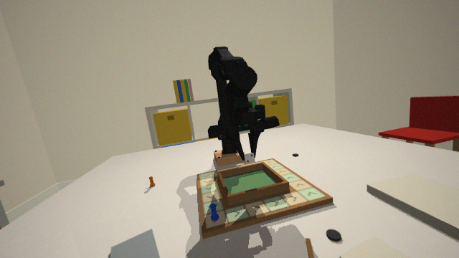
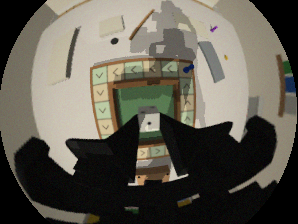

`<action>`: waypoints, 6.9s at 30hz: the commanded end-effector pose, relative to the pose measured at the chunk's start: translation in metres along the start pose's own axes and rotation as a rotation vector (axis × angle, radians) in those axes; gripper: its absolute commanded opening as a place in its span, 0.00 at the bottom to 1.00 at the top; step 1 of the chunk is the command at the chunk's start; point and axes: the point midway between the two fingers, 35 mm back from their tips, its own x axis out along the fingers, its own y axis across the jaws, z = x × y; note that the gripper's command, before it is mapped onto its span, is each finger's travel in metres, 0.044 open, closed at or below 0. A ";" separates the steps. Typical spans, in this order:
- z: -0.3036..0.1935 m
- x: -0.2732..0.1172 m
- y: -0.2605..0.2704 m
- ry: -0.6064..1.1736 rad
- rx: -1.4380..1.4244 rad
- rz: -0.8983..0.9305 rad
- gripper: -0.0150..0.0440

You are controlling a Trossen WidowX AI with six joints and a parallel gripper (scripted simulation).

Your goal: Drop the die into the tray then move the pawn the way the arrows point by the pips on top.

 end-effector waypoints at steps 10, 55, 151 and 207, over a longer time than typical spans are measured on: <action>0.002 0.004 0.000 -0.423 0.008 -0.002 0.25; -0.013 -0.059 -0.002 -0.573 0.009 -0.001 0.83; 0.083 0.090 -0.115 0.257 0.508 -0.074 0.30; 0.099 0.040 -0.026 0.258 0.509 -0.066 0.25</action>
